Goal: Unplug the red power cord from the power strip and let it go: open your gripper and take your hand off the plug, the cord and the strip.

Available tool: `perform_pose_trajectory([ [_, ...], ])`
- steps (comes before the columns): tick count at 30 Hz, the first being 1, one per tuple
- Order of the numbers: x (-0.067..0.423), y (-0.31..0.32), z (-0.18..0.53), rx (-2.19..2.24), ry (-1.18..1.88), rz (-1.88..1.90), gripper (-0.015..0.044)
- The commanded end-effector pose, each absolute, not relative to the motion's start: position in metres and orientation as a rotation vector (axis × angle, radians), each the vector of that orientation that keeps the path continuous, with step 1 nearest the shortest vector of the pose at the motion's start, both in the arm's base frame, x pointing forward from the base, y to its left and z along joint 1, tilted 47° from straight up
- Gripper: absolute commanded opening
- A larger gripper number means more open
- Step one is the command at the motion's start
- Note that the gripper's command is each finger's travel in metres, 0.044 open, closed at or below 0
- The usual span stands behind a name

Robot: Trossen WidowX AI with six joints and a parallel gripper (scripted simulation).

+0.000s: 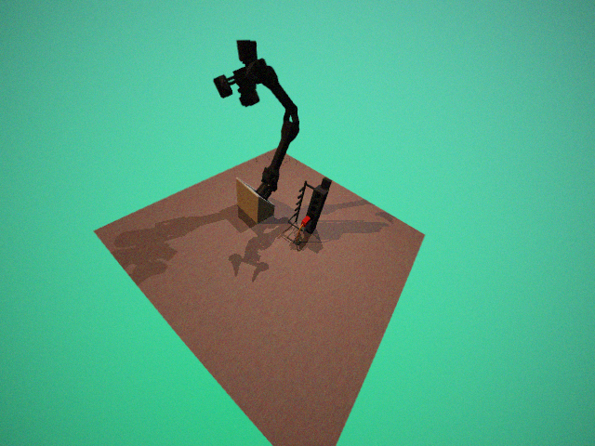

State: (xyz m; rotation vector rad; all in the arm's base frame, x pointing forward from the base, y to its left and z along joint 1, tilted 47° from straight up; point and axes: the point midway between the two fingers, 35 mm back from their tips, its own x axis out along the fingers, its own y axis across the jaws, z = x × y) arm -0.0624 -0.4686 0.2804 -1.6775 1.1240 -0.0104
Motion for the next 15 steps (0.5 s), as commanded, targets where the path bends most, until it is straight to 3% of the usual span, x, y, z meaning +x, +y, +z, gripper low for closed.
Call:
perform_pose_trajectory([
  [1, -0.060, -0.468, 0.278, -1.664, 1.119, -0.011, 0.0374],
  [9, 0.040, -0.450, 0.226, -1.089, 0.871, -0.054, 0.0164],
  [15, 0.129, -0.413, 0.184, -0.514, 0.750, -0.025, 0.0160],
])
